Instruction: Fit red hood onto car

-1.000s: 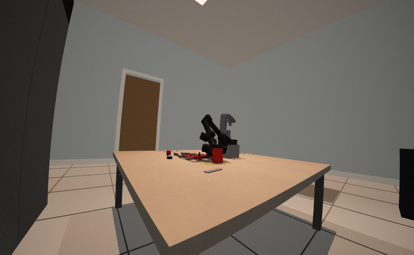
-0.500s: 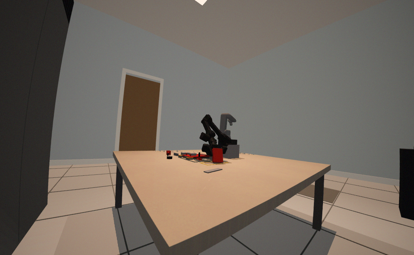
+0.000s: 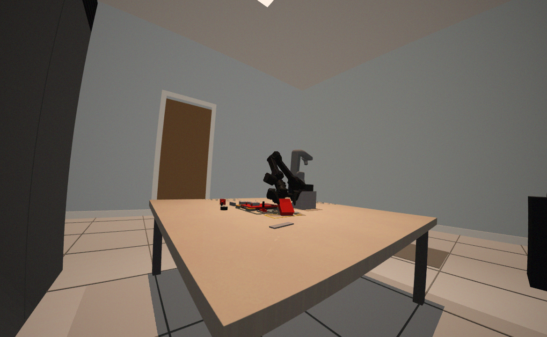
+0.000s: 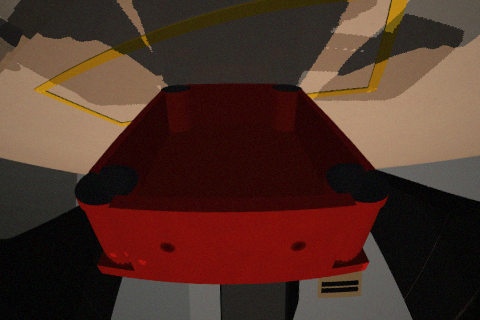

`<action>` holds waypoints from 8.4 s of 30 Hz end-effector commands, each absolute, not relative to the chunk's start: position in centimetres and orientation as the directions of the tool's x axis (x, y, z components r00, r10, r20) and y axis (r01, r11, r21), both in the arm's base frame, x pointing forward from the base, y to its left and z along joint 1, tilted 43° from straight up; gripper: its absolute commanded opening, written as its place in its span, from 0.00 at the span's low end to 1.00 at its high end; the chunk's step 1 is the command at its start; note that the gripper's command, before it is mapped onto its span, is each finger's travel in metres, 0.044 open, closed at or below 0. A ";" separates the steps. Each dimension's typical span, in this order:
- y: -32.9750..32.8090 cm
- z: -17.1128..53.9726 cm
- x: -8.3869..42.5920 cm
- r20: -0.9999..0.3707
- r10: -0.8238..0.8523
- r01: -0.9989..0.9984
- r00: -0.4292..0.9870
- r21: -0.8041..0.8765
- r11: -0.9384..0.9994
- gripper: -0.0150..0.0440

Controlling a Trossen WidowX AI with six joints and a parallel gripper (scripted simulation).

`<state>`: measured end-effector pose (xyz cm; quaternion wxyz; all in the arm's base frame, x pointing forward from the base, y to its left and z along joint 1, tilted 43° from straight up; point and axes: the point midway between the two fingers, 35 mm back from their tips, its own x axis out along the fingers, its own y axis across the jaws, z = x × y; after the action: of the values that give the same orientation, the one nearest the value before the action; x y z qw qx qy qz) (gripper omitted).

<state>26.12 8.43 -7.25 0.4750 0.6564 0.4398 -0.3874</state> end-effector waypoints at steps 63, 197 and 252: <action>13.1 -5.6 24.7 -0.821 -0.570 -0.887 0.021 -0.279 0.369 1.00; 9.4 -11.3 25.1 -0.745 -0.664 -0.998 0.054 -0.055 -0.019 1.00; 13.9 -6.5 24.9 -0.752 -0.657 -0.998 0.054 -0.060 -0.014 0.25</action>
<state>24.76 12.77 -7.65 -0.3021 0.6585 -0.6319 -0.2753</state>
